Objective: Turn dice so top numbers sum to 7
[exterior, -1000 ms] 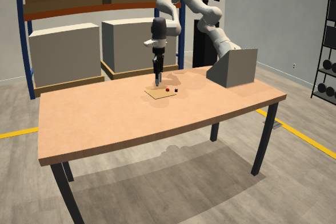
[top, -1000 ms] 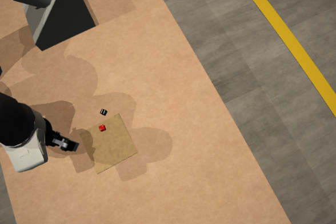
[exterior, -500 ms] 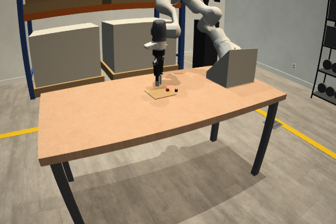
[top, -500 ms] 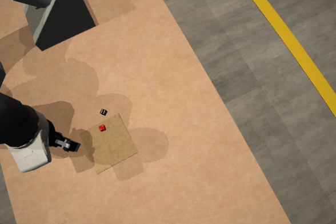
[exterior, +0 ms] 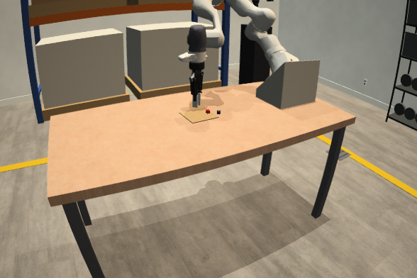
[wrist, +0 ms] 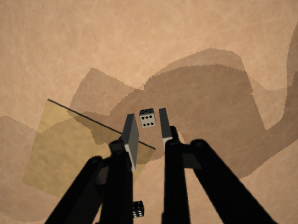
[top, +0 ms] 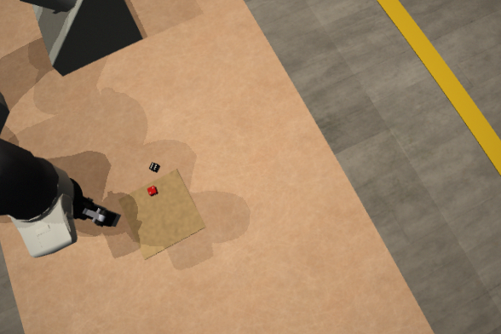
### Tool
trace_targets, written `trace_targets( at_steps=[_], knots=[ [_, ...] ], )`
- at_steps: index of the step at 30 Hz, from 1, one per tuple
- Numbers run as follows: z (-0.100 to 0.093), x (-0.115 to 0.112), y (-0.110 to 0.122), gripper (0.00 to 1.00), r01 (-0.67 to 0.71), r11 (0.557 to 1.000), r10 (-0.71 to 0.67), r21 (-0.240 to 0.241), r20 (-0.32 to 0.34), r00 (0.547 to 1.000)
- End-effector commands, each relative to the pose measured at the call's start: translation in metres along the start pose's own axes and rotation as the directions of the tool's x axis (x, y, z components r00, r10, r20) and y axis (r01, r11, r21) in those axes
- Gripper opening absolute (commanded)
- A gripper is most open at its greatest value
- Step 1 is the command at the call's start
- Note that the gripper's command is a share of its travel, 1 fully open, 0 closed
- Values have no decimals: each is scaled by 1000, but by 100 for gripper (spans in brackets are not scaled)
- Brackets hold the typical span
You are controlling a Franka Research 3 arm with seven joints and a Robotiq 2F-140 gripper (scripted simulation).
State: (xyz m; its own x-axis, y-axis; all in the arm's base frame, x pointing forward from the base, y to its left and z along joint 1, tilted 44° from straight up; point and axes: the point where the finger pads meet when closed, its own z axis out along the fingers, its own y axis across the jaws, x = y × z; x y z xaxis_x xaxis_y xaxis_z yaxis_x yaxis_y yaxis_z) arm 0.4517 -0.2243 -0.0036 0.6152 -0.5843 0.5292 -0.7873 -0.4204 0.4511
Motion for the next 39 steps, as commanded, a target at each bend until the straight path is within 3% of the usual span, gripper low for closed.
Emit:
trace_targets(
  at_steps=[1,25,26,39],
  knots=[
    [1,1,-1,19,-7,1000,7,2,-2,1000],
    [1,1,-1,19,-7,1000,7,2,-2,1000],
    [1,1,-1,7,-7,1000,7,2,-2,1000],
    [1,1,-1,7,-7,1000,7,2,-2,1000]
  ],
)
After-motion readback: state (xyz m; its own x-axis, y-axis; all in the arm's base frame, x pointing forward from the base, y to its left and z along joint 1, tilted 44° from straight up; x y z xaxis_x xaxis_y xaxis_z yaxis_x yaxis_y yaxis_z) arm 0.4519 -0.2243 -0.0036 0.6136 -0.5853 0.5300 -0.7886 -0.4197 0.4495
